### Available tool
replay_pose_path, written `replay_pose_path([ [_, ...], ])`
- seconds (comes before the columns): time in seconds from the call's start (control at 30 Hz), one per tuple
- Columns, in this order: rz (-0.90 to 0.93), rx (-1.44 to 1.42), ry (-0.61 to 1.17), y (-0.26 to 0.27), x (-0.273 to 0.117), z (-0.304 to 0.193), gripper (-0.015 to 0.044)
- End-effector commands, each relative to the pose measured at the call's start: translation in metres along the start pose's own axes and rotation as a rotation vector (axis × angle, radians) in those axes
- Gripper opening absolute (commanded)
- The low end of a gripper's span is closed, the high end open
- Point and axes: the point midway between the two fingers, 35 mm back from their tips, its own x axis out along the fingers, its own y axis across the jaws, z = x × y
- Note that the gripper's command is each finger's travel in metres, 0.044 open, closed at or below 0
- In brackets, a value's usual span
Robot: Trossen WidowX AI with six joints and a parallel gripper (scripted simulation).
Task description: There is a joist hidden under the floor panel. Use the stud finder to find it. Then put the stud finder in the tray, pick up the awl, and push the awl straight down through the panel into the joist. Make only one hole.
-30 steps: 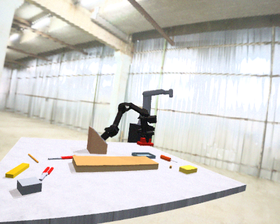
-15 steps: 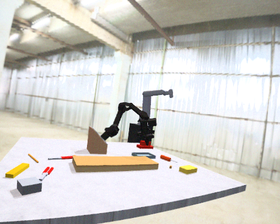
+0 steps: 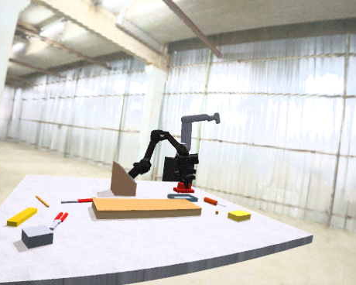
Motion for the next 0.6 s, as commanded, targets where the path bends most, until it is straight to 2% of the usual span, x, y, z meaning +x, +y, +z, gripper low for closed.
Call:
replay_pose_path([
  [0.0,-0.005,0.004,-0.001,-0.001,0.005,-0.002,0.0000],
  [0.57,-0.006,0.007,-0.008,0.002,0.027,-0.007,0.0000],
])
